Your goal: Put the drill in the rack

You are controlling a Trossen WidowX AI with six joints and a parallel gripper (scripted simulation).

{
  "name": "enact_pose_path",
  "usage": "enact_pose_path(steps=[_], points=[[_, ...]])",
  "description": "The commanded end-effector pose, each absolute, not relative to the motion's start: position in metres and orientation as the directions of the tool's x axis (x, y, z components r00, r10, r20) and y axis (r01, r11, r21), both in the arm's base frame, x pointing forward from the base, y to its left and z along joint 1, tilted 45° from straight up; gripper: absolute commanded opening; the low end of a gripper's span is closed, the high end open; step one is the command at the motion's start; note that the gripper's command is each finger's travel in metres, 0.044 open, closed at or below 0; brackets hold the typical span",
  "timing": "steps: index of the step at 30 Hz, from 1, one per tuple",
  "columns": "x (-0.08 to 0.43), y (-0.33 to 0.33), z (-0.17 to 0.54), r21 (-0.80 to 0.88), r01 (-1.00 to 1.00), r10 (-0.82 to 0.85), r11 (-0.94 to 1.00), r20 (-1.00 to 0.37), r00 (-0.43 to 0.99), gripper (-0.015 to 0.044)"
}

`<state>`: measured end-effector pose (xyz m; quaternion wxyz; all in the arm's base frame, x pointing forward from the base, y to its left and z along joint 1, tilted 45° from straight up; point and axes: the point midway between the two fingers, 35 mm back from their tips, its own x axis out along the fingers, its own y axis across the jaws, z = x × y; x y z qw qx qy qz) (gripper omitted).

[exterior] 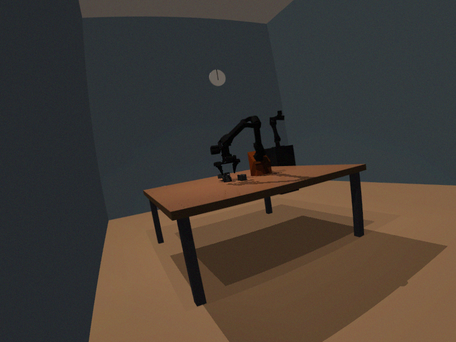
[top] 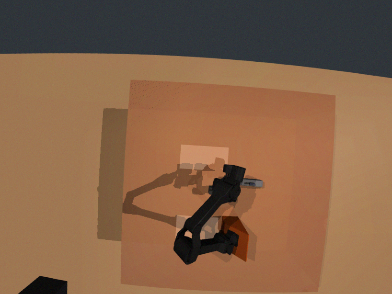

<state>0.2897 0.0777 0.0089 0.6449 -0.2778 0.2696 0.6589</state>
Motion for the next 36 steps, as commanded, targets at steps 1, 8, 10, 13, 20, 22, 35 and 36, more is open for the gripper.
enact_pose_path(steps=[1, 8, 10, 13, 20, 22, 35, 36], points=[[0.286, 0.083, 0.0, 0.013, -1.0, 0.704, -0.019, -0.71, -0.023, 0.044], [0.286, 0.088, -0.01, 0.013, -1.0, 0.704, -0.019, -0.709, -0.023, 0.044], [0.285, 0.09, -0.013, 0.013, -1.0, 0.705, -0.019, -0.709, -0.023, 0.044], [0.285, 0.092, -0.017, 0.013, -1.0, 0.705, -0.019, -0.709, -0.023, 0.044], [0.284, 0.098, -0.026, 0.014, -1.0, 0.706, -0.019, -0.708, -0.023, 0.044], [0.284, 0.098, -0.026, 0.014, -1.0, 0.706, -0.019, -0.708, -0.023, 0.044], [0.287, 0.097, -0.024, 0.003, -1.0, 0.702, -0.023, -0.712, -0.018, 0.023], [0.287, 0.097, -0.024, 0.003, -1.0, 0.702, -0.023, -0.712, -0.018, 0.0204]])
